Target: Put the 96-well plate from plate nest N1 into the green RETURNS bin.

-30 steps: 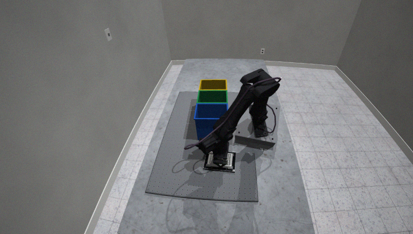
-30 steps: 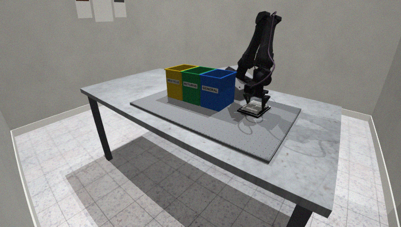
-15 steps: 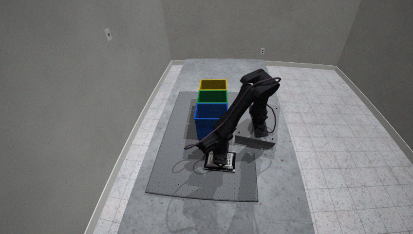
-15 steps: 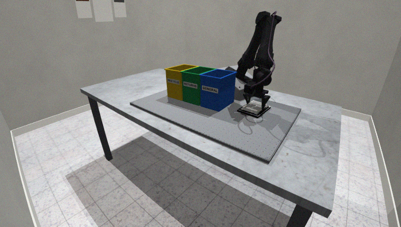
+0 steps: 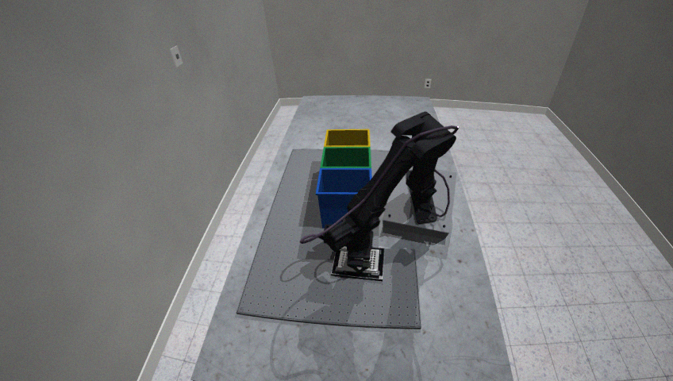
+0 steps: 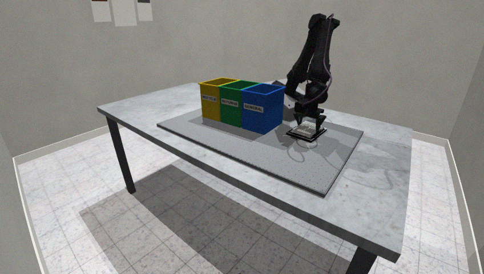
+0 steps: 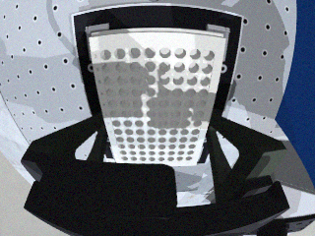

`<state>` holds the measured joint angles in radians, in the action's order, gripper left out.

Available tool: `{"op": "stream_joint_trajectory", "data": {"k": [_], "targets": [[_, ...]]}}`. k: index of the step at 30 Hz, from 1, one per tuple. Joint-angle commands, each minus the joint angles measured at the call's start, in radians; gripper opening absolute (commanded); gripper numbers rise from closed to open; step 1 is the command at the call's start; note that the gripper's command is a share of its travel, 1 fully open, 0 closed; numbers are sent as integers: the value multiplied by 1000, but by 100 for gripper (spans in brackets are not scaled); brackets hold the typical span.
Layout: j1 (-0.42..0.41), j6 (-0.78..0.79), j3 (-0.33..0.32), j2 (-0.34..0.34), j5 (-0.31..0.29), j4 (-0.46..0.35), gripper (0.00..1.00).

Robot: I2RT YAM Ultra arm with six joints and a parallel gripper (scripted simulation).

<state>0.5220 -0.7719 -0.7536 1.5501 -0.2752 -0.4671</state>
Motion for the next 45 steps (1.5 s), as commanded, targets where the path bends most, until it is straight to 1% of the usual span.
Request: {"op": "stream_joint_trajectory", "data": {"k": [1,19,21,23,28,35,38,40,45], "targets": [[-16,-8,18,-2,27,31,0],[-16,-8,18,-2,27,31,0],[-20,-4,16,-21,26,23,0],[-20,-4,16,-21,26,23,0],[-27,14,5,-64,25,-6,0],[-39,25,-49,-97,19,-93,0],[-44,31,-56,-112,13,-116,0],[-44,31,-56,-112,13,-116,0],[-54,40,-70,-135,5,-156,0]]}}
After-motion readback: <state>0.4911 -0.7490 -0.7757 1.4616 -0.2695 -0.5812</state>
